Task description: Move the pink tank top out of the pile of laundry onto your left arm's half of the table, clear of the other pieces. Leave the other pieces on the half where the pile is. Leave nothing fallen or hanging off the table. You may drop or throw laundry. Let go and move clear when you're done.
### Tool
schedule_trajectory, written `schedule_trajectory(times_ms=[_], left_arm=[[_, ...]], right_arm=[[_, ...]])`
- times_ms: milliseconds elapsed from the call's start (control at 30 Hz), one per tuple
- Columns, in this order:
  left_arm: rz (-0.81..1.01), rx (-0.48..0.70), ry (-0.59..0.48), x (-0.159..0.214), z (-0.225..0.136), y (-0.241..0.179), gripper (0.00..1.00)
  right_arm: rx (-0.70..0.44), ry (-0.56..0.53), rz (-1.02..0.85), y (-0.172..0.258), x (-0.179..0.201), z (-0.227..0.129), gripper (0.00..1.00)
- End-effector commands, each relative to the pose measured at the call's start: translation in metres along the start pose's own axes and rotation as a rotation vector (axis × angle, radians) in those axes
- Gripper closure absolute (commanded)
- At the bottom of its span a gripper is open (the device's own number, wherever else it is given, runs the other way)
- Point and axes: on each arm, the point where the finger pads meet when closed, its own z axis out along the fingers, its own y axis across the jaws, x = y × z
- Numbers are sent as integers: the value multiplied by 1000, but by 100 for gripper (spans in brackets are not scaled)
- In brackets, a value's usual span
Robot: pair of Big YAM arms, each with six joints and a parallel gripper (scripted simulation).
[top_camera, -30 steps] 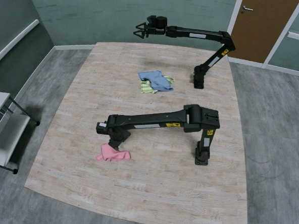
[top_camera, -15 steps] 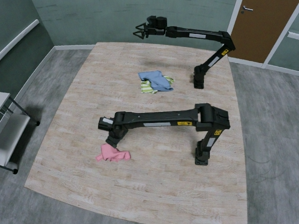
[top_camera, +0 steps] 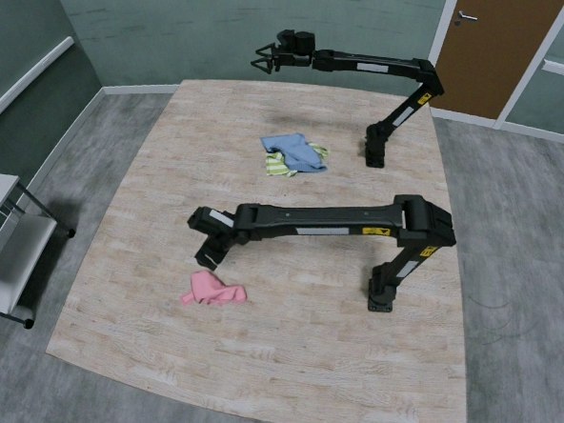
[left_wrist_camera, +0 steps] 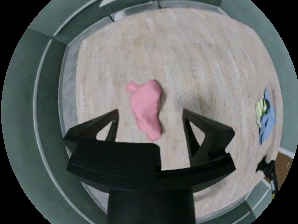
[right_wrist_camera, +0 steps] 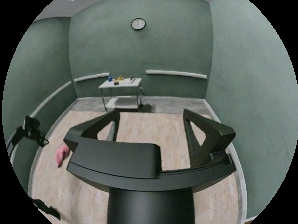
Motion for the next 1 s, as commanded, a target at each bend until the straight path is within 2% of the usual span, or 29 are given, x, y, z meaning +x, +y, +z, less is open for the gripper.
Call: schedule_trajectory(times_ms=[0, 100, 167, 267, 633, 733, 967], left_arm=[[-79, -64, -234, -48, -50, 8, 8], [-102, -78, -308, -58, -65, 10, 8], [-102, -78, -308, -58, -65, 10, 8], [-123, -92, -389, -70, -82, 12, 8], [-218, -119, -700, -101, -163, 19, 8], [-223, -119, -722, -104, -169, 19, 8], [-273, -119, -907, -111, -219, 19, 8]], right_arm=[[-3, -34, 13, 1, -17, 3, 8], [-3, -34, 13, 1, -17, 3, 8], [-3, -34, 13, 1, -17, 3, 8], [-3, -34, 13, 1, -17, 3, 8], [-3, -34, 13, 1, -17, 3, 8], [-3, -34, 13, 1, -17, 3, 8], [-3, -34, 13, 1, -17, 3, 8]])
